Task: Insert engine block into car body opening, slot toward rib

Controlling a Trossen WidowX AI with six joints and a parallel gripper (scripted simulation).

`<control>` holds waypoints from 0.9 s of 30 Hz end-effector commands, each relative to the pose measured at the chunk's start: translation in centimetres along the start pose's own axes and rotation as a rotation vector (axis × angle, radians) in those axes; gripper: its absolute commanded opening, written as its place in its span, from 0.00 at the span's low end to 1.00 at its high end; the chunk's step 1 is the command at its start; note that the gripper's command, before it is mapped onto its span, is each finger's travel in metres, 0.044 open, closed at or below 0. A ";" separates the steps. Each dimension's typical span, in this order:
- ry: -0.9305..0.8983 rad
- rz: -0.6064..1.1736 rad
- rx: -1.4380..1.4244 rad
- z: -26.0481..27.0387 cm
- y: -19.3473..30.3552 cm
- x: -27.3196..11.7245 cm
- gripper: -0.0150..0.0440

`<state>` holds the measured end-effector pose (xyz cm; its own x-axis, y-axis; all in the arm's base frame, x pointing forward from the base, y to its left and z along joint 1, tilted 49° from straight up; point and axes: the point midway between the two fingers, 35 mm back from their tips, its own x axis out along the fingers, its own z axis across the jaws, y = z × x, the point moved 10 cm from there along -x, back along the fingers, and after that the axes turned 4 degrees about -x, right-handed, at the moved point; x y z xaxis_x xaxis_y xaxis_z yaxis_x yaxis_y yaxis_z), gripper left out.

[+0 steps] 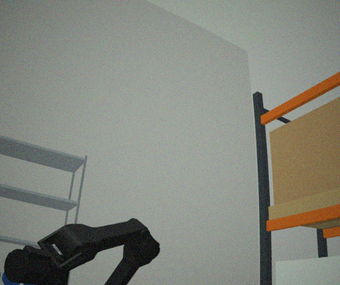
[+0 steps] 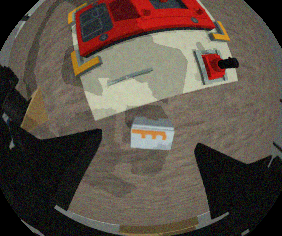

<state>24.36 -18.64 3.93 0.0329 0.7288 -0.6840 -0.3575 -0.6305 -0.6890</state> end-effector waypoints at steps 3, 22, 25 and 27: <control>0.013 -0.024 -0.074 -0.1 0.2 -0.2 1.00; 0.013 -0.023 -0.074 -0.2 1.4 2.1 1.00; 0.013 -0.023 -0.074 -0.2 1.4 2.6 1.00; 0.014 -0.024 -0.074 -0.3 1.4 2.9 1.00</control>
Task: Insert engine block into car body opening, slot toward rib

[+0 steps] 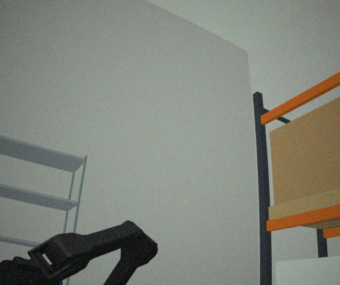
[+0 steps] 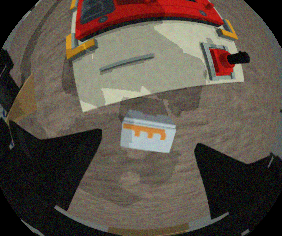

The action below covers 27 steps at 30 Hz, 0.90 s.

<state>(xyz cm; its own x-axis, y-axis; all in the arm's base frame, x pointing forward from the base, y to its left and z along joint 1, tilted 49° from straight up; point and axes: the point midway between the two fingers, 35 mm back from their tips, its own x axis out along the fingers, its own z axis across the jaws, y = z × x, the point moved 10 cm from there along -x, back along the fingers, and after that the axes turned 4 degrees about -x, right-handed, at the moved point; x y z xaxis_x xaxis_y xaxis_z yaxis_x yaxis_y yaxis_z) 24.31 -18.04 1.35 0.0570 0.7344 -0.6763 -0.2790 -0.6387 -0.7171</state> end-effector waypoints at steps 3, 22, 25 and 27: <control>-0.006 -0.007 0.008 0.2 0.0 1.2 1.00; -0.006 -0.008 0.007 0.3 -0.1 3.0 0.73; -0.006 -0.008 0.007 0.3 -0.1 3.0 0.67; -0.006 -0.008 0.007 0.3 -0.1 3.0 0.64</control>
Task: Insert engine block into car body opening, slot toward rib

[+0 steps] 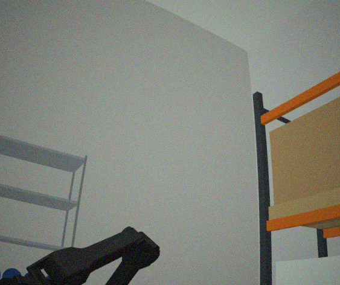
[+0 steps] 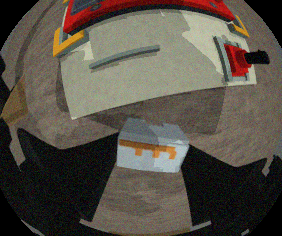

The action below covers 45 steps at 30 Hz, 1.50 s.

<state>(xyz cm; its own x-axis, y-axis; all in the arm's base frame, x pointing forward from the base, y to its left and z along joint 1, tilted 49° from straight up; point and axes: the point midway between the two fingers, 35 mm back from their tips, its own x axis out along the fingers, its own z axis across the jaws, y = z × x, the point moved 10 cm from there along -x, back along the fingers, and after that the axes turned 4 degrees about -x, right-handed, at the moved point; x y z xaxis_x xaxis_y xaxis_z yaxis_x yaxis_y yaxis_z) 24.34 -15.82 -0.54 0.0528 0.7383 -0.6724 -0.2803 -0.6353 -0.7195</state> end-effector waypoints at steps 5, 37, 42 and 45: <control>-0.001 -0.004 0.006 0.1 0.0 0.1 0.59; 0.003 0.008 0.014 -0.5 0.3 -9.0 0.25; 0.001 0.005 0.011 -0.3 0.2 -10.6 0.25; 0.000 0.002 0.010 -0.1 0.2 -11.6 0.25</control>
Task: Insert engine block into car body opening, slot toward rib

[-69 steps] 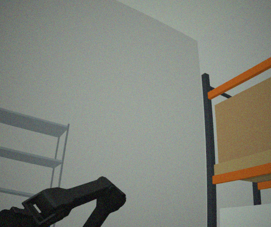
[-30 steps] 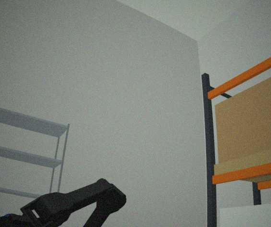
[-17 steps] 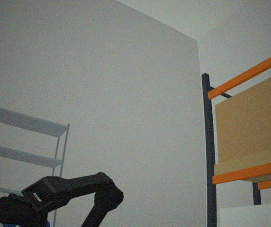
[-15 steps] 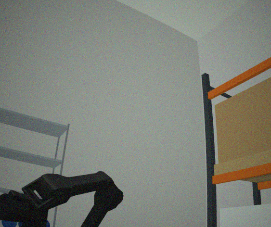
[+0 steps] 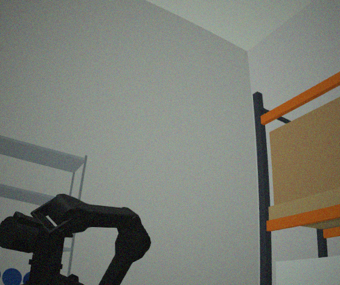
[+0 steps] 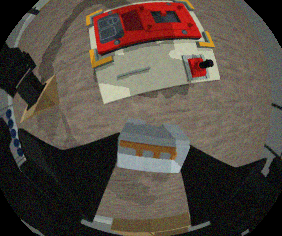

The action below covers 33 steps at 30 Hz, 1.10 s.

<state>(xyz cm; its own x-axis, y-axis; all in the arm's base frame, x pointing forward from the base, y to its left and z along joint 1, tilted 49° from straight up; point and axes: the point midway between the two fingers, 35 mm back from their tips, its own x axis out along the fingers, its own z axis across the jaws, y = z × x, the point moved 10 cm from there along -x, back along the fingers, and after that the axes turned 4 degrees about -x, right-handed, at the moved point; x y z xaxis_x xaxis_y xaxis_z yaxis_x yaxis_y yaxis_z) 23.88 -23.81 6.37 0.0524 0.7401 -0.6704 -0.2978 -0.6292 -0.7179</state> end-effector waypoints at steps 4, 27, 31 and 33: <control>0.000 0.002 -0.011 0.3 -0.1 -2.0 0.25; -0.024 0.203 -0.012 0.0 -2.8 0.0 0.25; -0.039 0.336 -0.012 -0.2 -4.5 0.5 0.25; -0.043 0.403 -0.012 -0.2 -5.3 0.9 0.25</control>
<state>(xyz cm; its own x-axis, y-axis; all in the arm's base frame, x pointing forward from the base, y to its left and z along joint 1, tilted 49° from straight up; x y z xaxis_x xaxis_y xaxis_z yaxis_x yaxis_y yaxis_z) 25.48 -20.93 9.22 -0.0722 0.5105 -0.8569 -0.2779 -0.8354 -0.4743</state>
